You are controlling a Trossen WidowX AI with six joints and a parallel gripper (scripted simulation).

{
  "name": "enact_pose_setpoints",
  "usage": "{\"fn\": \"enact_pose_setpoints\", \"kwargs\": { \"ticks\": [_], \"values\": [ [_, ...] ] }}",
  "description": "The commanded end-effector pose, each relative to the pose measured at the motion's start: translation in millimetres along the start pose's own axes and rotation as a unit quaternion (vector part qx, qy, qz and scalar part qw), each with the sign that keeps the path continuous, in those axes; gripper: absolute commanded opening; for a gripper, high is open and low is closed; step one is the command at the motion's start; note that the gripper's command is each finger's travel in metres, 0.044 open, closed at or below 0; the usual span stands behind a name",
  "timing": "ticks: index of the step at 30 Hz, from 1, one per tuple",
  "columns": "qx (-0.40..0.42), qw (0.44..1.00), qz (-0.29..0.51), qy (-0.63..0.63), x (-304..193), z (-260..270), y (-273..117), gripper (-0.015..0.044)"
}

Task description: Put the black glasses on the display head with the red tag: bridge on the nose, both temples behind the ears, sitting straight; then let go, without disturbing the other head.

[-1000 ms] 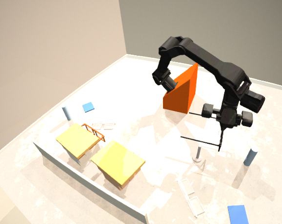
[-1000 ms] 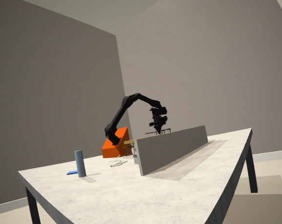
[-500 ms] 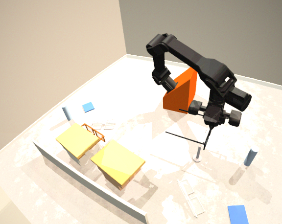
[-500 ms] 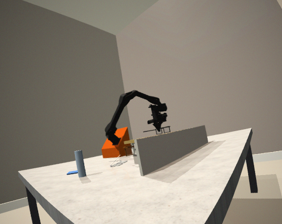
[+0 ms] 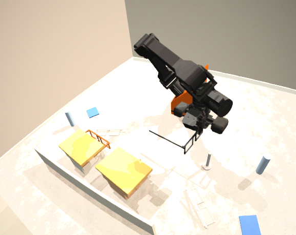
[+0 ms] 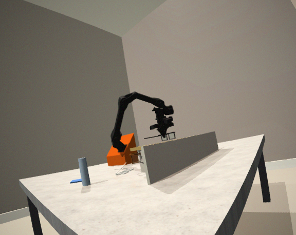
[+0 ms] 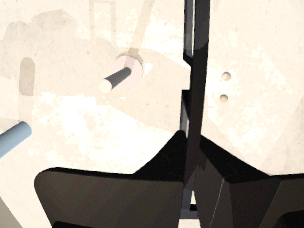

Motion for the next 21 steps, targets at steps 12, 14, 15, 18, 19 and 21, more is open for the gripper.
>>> {"fn": "enact_pose_setpoints", "kwargs": {
  "ticks": [12,14,15,18,19,21],
  "values": [
    [-0.01,0.995,-0.004,0.095,29.6,-81.0,9.0,0.0],
    [-0.012,0.994,-0.004,0.107,31.6,-91.7,10.8,0.0],
    [-0.013,0.993,-0.005,0.113,32.5,-97.0,11.8,0.0],
    [-0.014,0.992,-0.005,0.122,33.6,-104.9,13.2,0.0],
    [-0.014,0.992,-0.005,0.122,33.6,-104.9,13.2,0.0],
    [-0.014,0.992,-0.005,0.122,33.6,-104.8,13.4,0.0]
  ]
}}
Point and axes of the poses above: the point midway between the two fingers, 35 mm back from their tips, its own y axis out along the fingers, its own z axis across the jaws, x = y × z, the point moved 5 cm from there along -y, back along the fingers, and after that the axes turned 3 degrees about y, right-handed, at the moved point
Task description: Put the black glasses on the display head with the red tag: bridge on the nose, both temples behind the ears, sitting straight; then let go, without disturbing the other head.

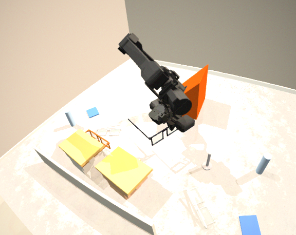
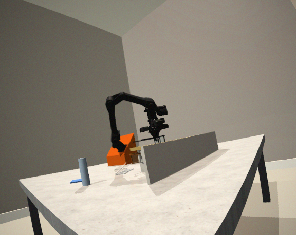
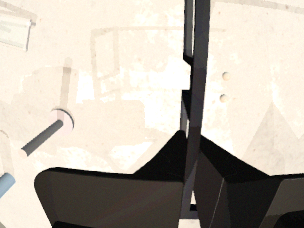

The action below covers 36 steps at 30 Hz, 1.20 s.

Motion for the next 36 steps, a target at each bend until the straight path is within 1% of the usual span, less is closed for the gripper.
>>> {"fn": "enact_pose_setpoints", "kwargs": {
  "ticks": [1,36],
  "values": [
    [-0.002,1.0,-0.002,0.007,0.5,-5.0,2.2,0.0],
    [0.0,1.0,-0.002,0.006,2.9,-1.6,38.4,0.0]
  ]
}}
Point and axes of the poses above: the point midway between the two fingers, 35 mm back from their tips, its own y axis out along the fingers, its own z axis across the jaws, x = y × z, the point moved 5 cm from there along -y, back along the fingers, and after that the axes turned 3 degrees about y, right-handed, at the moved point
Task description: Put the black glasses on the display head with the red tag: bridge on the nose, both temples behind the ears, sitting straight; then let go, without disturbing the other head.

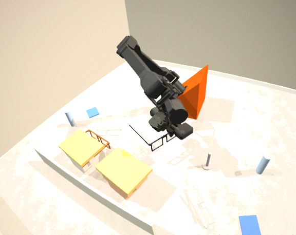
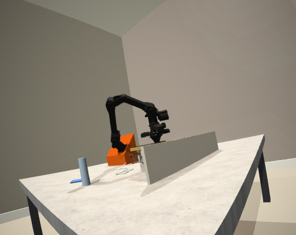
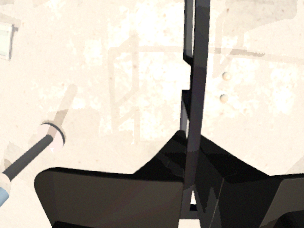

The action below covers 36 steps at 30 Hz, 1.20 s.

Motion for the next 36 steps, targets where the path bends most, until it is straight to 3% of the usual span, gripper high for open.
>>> {"fn": "enact_pose_setpoints", "kwargs": {
  "ticks": [1,36],
  "values": [
    [-0.003,1.0,0.0,-0.004,-0.7,-1.1,6.3,0.0],
    [-0.004,1.0,-0.001,-0.004,-0.8,-2.5,42.3,0.0]
  ]
}}
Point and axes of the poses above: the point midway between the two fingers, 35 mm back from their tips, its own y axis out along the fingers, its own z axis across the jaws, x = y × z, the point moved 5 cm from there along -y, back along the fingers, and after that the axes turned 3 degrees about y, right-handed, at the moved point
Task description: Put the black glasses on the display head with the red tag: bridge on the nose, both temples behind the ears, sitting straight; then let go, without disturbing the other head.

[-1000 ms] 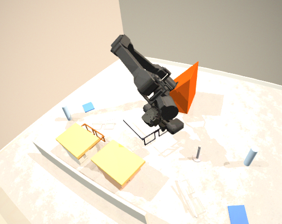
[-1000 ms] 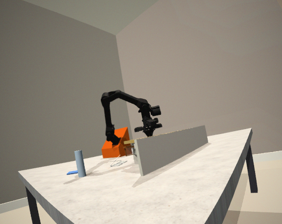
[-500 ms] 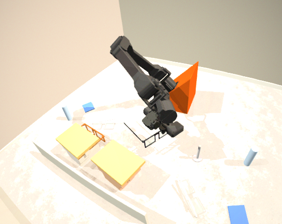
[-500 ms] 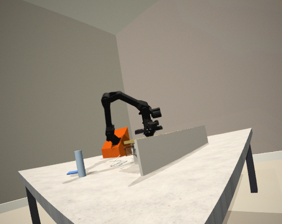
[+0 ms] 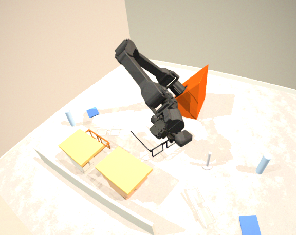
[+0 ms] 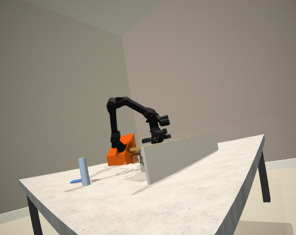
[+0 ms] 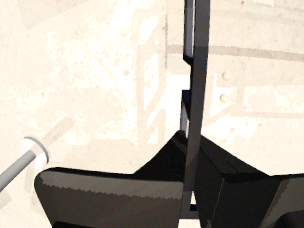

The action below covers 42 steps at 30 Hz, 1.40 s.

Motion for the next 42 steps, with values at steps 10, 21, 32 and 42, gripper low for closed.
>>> {"fn": "enact_pose_setpoints", "kwargs": {
  "ticks": [10,21,32,42],
  "values": [
    [-0.004,1.0,0.0,-0.004,-1.8,-2.9,14.9,0.0],
    [-0.006,1.0,-0.001,-0.004,-2.6,-4.7,25.6,0.0],
    [-0.003,1.0,-0.001,0.0,-1.7,-4.0,28.0,0.0079],
    [-0.003,1.0,-0.001,0.0,-1.7,-4.2,27.9,0.0107]
  ]
}}
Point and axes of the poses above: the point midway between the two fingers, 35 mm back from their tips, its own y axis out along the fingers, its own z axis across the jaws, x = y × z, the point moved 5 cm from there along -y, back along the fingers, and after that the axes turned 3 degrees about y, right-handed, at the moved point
